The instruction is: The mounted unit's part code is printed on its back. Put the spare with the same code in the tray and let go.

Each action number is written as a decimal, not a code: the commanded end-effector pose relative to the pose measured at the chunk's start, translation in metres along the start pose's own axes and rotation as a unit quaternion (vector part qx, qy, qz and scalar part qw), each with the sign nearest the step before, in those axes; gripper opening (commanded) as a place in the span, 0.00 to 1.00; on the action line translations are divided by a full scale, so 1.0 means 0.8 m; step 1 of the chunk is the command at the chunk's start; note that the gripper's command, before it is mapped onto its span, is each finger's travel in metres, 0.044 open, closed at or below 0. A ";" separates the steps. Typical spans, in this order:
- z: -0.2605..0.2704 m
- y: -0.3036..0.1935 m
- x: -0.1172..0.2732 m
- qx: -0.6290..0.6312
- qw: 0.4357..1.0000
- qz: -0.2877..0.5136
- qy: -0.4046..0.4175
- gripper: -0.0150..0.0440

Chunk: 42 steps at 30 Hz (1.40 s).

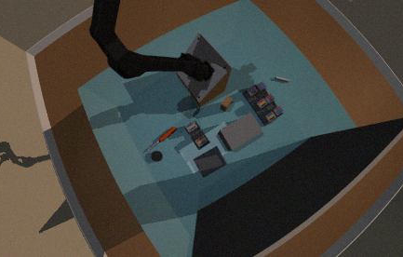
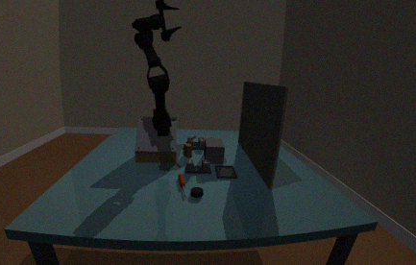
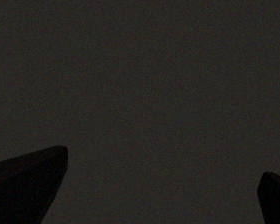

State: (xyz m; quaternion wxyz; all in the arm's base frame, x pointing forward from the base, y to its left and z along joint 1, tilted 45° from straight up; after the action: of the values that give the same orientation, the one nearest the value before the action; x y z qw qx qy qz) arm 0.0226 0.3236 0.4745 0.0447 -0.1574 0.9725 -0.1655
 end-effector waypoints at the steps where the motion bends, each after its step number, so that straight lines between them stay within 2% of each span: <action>1: 0.000 0.000 0.000 0.000 1.000 0.000 0.000 0.98; 6: 0.000 0.000 0.000 0.000 1.000 0.000 0.000 1.00; 8: 0.001 0.004 -0.007 0.036 0.999 0.007 -0.003 1.00; 12: 0.008 0.029 -0.050 0.242 0.969 0.042 -0.007 1.00; 16: 0.027 0.052 -0.101 0.447 0.892 0.061 0.006 1.00; 18: 0.030 0.064 -0.114 0.472 0.879 0.057 -0.025 1.00; 20: 0.044 0.071 -0.139 0.551 0.832 0.059 -0.010 1.00; 26: 0.098 0.077 -0.218 0.756 0.652 0.036 0.049 1.00; 32: 0.182 0.058 -0.302 0.910 0.395 -0.046 0.113 1.00; 37: 0.264 0.019 -0.358 0.962 0.171 -0.155 0.146 1.00; 42: 0.351 -0.034 -0.391 0.948 -0.023 -0.279 0.149 1.00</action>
State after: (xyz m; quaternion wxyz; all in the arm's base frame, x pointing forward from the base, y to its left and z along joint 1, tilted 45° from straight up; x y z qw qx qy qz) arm 0.3429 0.3405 0.2542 -0.0293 -0.1512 -0.1155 -0.9813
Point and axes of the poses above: the point midway between the two fingers, 35 mm back from their tips, its own x axis back along the fingers, its own z axis across the jaws, y = z × x, the point moved 3 cm from there along x, back along the fingers, and after that the axes turned 8 degrees about -x, right-handed, at the moved point
